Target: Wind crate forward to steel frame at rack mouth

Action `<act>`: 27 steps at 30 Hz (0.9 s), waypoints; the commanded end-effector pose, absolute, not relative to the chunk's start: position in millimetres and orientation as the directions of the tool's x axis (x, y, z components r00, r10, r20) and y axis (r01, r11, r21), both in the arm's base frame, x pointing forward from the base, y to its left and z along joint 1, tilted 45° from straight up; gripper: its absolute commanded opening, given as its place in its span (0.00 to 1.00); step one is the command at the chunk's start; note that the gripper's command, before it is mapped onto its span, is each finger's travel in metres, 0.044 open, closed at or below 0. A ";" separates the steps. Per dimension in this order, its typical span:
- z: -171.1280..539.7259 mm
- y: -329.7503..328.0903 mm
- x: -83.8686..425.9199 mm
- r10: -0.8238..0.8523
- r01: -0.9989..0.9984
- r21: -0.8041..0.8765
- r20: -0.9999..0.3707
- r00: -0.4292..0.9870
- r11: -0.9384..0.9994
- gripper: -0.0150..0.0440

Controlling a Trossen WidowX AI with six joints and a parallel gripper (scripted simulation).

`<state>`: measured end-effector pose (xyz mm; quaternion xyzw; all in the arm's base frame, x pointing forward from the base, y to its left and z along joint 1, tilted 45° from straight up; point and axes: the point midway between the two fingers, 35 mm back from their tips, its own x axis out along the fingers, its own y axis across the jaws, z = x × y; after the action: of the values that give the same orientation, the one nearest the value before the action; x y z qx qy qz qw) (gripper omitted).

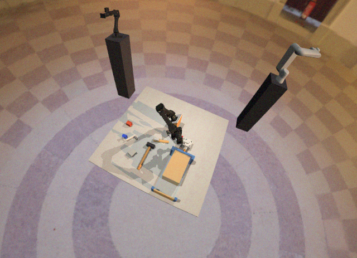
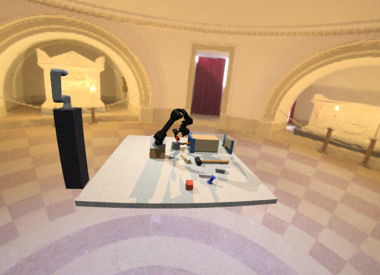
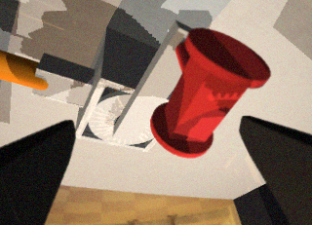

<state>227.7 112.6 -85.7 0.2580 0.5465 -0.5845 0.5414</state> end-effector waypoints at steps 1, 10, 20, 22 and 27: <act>-59.0 140.3 233.3 -0.335 0.922 -0.337 -0.905 -0.261 0.192 1.00; -44.9 148.0 227.0 -0.334 0.922 -0.337 -0.906 -0.261 0.193 1.00; -16.3 167.3 209.7 -0.357 0.918 -0.342 -0.898 -0.257 0.202 1.00; -24.9 180.8 214.6 -0.408 0.916 -0.349 -0.879 -0.247 0.197 1.00; -54.7 217.2 220.5 -0.542 0.917 -0.348 -0.817 -0.196 0.194 1.00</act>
<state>222.2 198.0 -33.1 0.2278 0.5088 -0.5937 0.5803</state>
